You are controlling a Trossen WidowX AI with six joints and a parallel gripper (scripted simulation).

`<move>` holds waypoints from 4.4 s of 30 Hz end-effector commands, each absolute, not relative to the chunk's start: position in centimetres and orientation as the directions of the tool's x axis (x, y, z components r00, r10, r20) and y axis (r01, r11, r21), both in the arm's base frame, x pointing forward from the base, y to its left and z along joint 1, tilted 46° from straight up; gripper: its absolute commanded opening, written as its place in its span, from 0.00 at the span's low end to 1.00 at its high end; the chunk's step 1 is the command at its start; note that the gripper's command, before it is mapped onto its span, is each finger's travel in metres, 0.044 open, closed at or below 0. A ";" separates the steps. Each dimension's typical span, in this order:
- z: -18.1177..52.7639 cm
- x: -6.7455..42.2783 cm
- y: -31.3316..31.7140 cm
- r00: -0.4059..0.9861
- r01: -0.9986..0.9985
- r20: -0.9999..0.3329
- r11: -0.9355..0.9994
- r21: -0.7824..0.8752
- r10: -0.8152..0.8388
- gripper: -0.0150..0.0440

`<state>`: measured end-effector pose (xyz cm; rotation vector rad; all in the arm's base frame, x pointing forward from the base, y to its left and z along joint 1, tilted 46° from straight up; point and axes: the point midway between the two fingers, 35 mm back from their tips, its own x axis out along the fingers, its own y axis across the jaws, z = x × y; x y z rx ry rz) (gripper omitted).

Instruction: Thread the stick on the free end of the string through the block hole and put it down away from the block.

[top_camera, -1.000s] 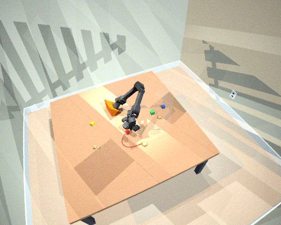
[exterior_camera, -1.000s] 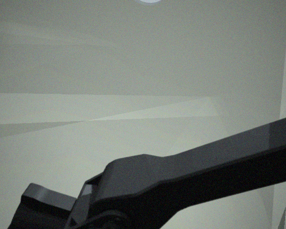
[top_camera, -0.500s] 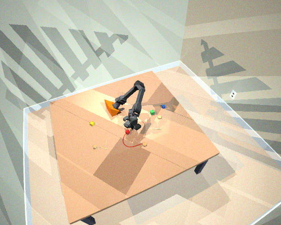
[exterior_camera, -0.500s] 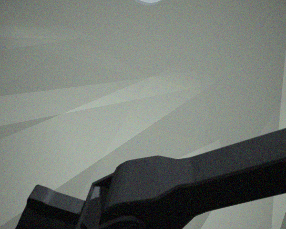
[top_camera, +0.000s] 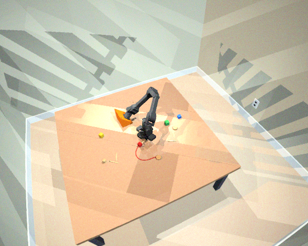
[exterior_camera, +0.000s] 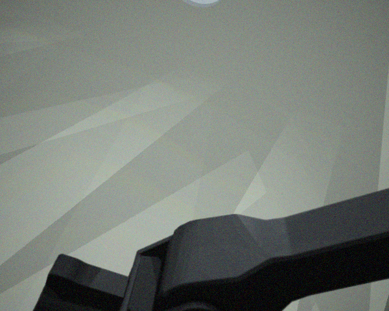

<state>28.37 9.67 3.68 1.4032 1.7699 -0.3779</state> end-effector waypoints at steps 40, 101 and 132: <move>6.9 26.3 12.4 -0.026 0.914 -0.740 0.316 0.256 0.672 0.25; 7.1 26.1 14.1 -0.091 0.903 -0.755 0.374 0.212 0.649 0.25; 7.1 26.1 14.1 -0.091 0.903 -0.755 0.374 0.212 0.649 0.25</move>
